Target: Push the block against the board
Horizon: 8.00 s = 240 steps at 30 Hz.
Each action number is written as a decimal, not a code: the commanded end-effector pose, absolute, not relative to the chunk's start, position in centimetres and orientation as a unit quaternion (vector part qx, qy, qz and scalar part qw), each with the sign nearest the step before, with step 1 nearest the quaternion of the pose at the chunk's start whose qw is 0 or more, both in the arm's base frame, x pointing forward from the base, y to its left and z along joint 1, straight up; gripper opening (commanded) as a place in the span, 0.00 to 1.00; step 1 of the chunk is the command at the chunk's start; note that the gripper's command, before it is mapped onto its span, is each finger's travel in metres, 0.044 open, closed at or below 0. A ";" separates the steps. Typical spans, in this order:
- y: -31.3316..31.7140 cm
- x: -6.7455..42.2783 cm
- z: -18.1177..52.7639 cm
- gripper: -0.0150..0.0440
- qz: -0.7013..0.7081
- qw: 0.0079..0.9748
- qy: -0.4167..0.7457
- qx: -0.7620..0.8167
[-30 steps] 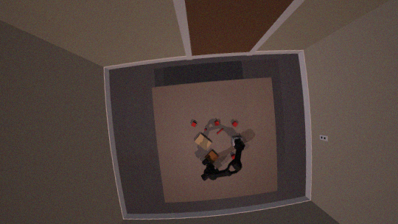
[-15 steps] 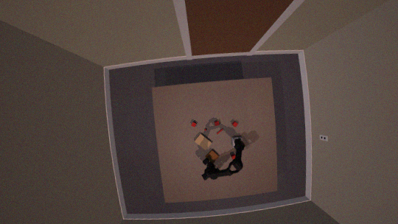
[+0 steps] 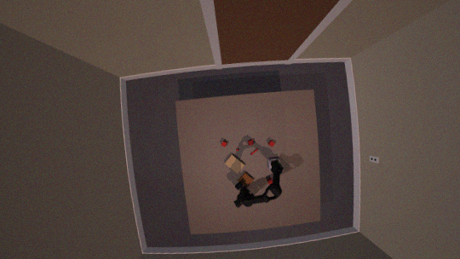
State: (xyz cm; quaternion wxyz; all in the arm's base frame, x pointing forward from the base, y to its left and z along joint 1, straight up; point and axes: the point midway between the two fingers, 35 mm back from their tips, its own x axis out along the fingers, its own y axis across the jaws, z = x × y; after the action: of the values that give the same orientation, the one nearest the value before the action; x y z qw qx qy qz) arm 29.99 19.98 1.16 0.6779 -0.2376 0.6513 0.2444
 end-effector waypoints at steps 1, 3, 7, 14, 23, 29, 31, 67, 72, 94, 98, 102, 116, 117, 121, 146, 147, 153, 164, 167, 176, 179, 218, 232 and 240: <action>19.6 29.7 1.0 0.25 0.244 0.676 0.653 -0.240; 19.5 29.6 1.0 0.25 0.244 0.676 0.653 -0.240; 19.3 29.4 1.0 0.25 0.244 0.676 0.653 -0.240; 19.2 29.3 1.0 0.25 0.244 0.676 0.653 -0.241; 20.1 30.3 1.1 0.25 0.244 0.676 0.652 -0.240; 20.7 31.1 1.1 0.25 0.244 0.676 0.652 -0.240; 20.9 31.3 1.1 0.25 0.244 0.677 0.652 -0.240; 17.8 32.9 6.5 0.25 0.268 0.667 0.642 -0.268; 17.9 33.1 3.7 0.25 0.268 0.667 0.642 -0.268; 17.2 32.5 1.0 0.25 0.268 0.667 0.642 -0.268; 17.0 32.3 1.0 0.25 0.268 0.667 0.642 -0.268; 16.8 32.1 1.0 0.25 0.268 0.666 0.642 -0.268; 16.1 31.5 0.9 0.25 0.268 0.666 0.642 -0.268; 16.1 31.4 0.9 0.25 0.268 0.666 0.643 -0.268; 15.9 31.2 0.9 0.25 0.268 0.666 0.643 -0.268; 14.7 30.0 0.9 0.25 0.267 0.666 0.643 -0.268; 14.6 30.0 0.8 0.25 0.267 0.665 0.643 -0.268; 14.3 29.7 0.8 0.25 0.267 0.665 0.643 -0.268; 13.8 29.1 0.8 0.25 0.267 0.665 0.644 -0.268; 13.7 28.9 0.7 0.25 0.267 0.665 0.644 -0.268; 13.2 28.5 0.7 0.25 0.267 0.665 0.644 -0.268; 13.1 28.3 0.7 0.25 0.267 0.665 0.644 -0.269; 16.3 31.7 1.1 0.25 0.269 0.665 0.643 -0.268; 16.4 31.3 6.2 0.25 0.254 0.677 0.644 -0.251; 16.4 28.9 6.4 0.25 0.163 0.703 0.674 -0.156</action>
State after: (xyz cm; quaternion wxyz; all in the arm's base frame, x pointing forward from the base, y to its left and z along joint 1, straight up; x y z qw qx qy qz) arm 29.99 16.29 6.32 0.6929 -0.1964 0.6638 0.2018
